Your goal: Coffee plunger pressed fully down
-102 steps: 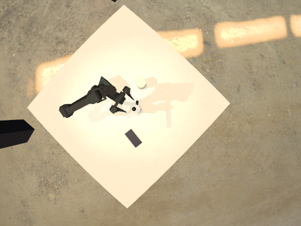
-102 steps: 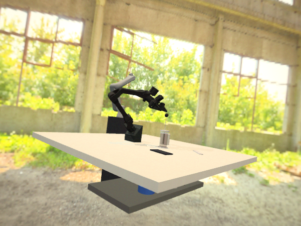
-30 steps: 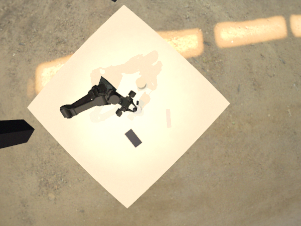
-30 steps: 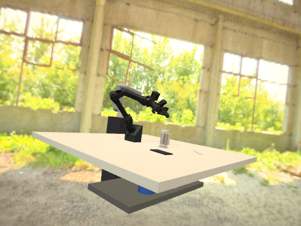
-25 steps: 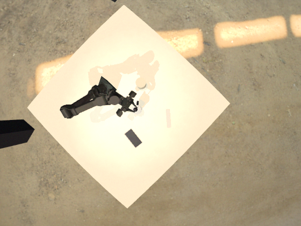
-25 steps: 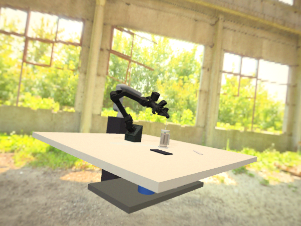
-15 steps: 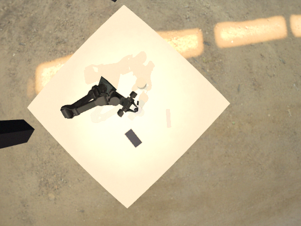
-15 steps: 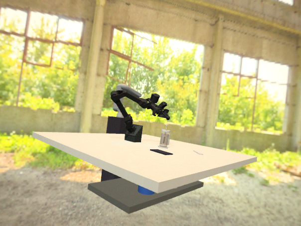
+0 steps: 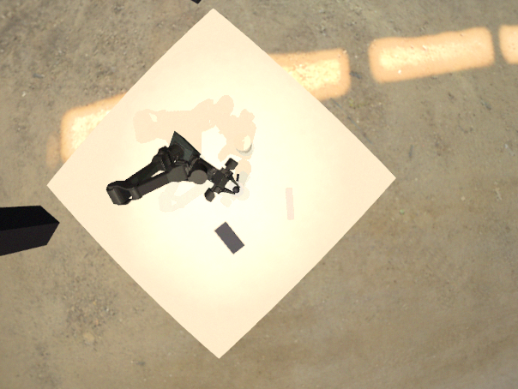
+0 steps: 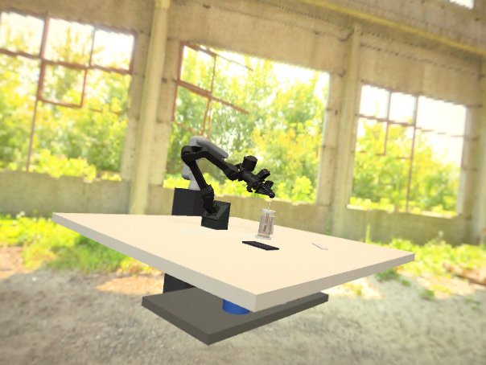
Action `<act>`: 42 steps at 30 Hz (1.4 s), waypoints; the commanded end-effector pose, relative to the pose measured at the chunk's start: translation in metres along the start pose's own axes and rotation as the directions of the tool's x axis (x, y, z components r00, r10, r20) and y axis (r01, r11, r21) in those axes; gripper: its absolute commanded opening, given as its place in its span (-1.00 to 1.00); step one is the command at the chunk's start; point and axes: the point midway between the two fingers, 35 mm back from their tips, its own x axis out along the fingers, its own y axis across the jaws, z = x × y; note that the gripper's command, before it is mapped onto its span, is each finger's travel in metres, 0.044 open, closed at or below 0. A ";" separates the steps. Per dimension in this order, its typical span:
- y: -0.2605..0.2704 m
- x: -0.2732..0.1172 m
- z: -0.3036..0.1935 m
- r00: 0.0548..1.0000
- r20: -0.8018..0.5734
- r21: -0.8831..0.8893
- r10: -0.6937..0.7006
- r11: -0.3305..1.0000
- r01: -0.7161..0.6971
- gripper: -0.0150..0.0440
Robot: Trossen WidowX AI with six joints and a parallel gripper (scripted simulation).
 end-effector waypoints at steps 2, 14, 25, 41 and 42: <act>-0.001 0.010 -0.030 0.998 -0.055 -0.043 -0.007 0.999 0.004 -0.09; -0.002 0.024 -0.039 0.999 -0.050 -0.045 -0.011 0.999 0.008 -0.09; -0.001 0.028 -0.035 0.999 -0.050 -0.045 -0.012 0.999 0.009 -0.09; 0.002 0.029 -0.034 0.999 -0.050 -0.044 -0.012 0.999 0.010 -0.09; 0.002 0.029 -0.034 0.999 -0.050 -0.044 -0.012 0.999 0.010 -0.09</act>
